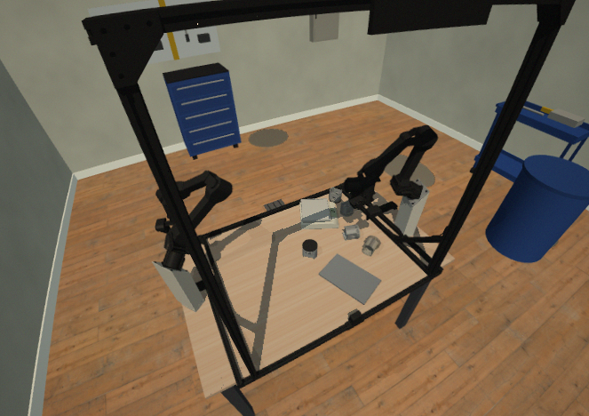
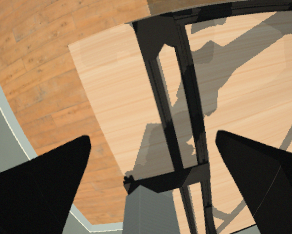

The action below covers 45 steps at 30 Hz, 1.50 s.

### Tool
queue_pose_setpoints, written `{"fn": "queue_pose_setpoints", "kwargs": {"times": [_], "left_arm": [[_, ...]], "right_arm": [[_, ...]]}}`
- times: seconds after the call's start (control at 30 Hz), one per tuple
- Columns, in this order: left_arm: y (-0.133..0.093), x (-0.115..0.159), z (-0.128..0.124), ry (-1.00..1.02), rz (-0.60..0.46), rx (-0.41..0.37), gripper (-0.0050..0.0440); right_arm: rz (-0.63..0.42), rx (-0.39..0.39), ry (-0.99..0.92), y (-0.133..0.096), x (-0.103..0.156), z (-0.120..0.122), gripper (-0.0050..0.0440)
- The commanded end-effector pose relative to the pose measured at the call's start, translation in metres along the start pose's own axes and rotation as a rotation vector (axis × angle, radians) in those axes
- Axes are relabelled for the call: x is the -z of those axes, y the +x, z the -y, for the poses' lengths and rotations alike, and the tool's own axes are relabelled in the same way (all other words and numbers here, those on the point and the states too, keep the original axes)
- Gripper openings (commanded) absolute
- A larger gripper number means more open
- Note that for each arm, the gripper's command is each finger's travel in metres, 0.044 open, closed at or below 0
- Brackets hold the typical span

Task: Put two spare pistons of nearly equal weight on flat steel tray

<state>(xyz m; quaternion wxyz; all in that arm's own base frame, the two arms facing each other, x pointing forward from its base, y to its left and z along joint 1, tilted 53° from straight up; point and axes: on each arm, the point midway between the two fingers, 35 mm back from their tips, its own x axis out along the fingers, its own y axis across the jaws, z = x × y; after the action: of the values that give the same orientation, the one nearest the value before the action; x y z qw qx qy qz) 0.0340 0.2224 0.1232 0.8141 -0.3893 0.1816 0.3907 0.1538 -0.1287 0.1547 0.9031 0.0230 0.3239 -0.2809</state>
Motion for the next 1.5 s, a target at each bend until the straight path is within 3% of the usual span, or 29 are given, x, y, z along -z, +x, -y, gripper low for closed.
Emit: {"fn": "queue_pose_setpoints", "kwargs": {"times": [0.0, 0.23, 0.73, 1.27, 1.47], "left_arm": [[0.0, 0.0, 0.0, 0.0, 0.001, 0.002, 0.044], [0.0, 0.0, 0.0, 0.0, 0.001, 0.002, 0.044], [0.0, 0.0, 0.0, 0.0, 0.001, 0.002, 0.044], [0.0, 0.0, 0.0, 0.0, 0.001, 0.002, 0.044], [0.0, 0.0, 0.0, 0.0, 0.001, 0.002, 0.044]], "right_arm": [[0.006, 0.002, -0.093, 0.001, 0.002, -0.018, 0.0378], [0.006, 0.003, -0.263, 0.005, 0.003, -0.053, 0.0378], [0.005, 0.003, -0.264, 0.011, 0.006, -0.115, 0.0378], [0.038, 0.133, -0.616, 0.011, 0.006, -0.115, 0.0378], [0.038, 0.136, -0.624, 0.018, 0.006, -0.115, 0.0378]]}}
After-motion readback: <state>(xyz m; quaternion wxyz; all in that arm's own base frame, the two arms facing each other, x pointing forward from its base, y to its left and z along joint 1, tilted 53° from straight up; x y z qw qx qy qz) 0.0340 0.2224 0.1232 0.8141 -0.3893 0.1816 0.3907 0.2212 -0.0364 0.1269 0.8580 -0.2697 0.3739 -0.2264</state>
